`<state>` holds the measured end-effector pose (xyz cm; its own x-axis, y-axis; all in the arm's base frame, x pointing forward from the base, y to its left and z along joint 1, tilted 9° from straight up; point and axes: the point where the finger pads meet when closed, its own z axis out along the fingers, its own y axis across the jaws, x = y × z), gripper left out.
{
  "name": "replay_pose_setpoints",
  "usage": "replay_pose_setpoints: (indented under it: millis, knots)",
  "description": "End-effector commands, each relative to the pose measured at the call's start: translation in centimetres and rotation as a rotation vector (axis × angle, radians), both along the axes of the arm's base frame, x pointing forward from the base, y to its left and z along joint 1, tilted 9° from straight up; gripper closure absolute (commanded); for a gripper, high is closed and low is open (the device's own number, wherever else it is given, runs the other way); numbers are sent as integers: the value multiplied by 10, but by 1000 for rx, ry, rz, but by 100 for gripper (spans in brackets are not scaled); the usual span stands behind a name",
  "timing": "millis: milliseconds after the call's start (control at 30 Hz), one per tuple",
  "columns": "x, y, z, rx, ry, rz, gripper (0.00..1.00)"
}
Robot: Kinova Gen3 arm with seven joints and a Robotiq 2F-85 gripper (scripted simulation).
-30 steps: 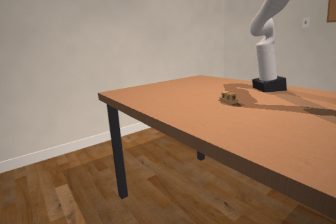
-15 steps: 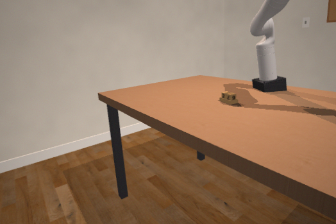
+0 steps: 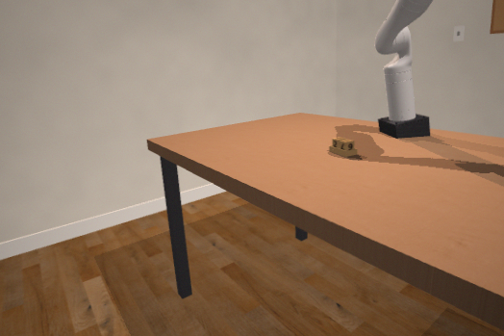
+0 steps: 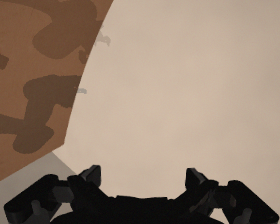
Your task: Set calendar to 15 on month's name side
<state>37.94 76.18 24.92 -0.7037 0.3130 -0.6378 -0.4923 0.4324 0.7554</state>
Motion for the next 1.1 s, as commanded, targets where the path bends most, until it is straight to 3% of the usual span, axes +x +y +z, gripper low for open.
replay_pose_setpoints:
  millis: [0, 133, 433, 733, 767, 967, 1000, 1067]
  knots:
    - [7, -8, -2, -29, -12, 1, 0]
    - [12, -16, -10, -68, -23, 7, 0]
    - [49, -80, -51, -301, -63, 13, 0]
    - [49, -80, -51, -301, -63, 13, 0]
    - [55, -92, -57, -338, -65, 10, 0]
    - [55, -92, -57, -338, -65, 10, 0]
    - [62, -106, -63, -376, -66, 5, 0]
    - [62, -106, -63, -376, -66, 5, 0]
